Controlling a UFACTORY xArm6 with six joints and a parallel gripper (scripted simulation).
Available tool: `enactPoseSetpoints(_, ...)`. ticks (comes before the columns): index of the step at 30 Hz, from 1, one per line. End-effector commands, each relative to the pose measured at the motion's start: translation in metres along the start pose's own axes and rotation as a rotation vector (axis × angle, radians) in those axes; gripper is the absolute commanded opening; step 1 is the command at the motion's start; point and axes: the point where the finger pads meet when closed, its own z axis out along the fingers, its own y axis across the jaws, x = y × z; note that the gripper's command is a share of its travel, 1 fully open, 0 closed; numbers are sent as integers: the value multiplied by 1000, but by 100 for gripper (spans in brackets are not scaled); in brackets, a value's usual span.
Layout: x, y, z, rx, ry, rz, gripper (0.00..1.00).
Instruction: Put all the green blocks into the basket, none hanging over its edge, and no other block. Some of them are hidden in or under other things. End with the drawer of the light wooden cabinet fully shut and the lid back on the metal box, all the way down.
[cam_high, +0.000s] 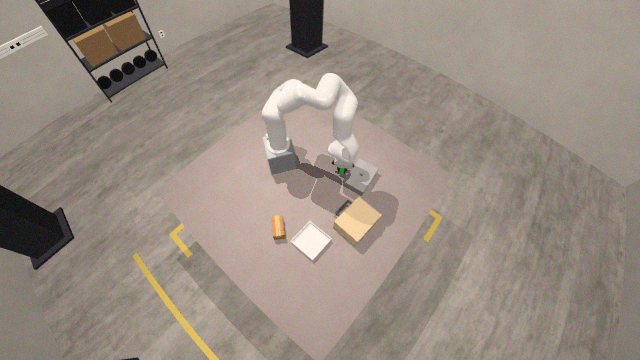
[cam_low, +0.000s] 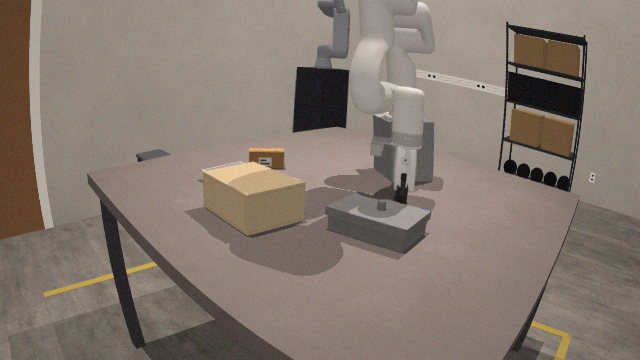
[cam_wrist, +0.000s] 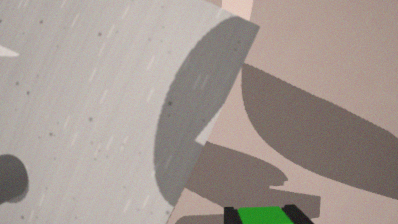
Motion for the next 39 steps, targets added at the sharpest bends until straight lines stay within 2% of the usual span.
enactPoseSetpoints(1,0,-1,0,2,0,0,0)
enactPoseSetpoints(39,0,-1,-6,2,0,0,0)
